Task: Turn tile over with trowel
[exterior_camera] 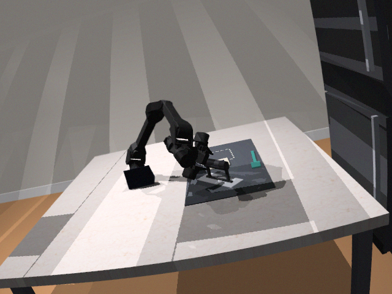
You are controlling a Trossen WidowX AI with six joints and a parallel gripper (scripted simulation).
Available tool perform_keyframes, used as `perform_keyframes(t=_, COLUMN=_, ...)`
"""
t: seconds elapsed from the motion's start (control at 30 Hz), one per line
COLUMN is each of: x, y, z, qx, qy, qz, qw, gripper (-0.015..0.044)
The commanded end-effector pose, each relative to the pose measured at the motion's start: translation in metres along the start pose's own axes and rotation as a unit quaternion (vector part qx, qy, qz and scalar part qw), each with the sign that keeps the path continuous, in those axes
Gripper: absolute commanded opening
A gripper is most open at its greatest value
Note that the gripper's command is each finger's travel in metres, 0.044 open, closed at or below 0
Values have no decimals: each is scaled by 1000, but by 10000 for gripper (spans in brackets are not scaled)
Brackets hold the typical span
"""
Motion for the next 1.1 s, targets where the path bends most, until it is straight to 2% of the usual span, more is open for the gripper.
perform_keyframes(t=0.0, x=1, y=-1, z=9, qx=0, qy=2, qz=2, qw=1000, gripper=300)
perform_keyframes(t=0.93, x=3, y=-1, z=52, qx=-2, qy=13, qz=-11, qw=1000, gripper=300)
perform_keyframes(t=1.07, x=3, y=-1, z=52, qx=-2, qy=13, qz=-11, qw=1000, gripper=195)
Point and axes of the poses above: the point midway between the two fingers, 35 mm back from their tips, its own z axis out along the fingers, its own y axis across the jaws, x = y × z, the point moved 2 cm from there along -z, back along the fingers, and after that the axes turned 11 degrees about -z, right-handed, at the moved point
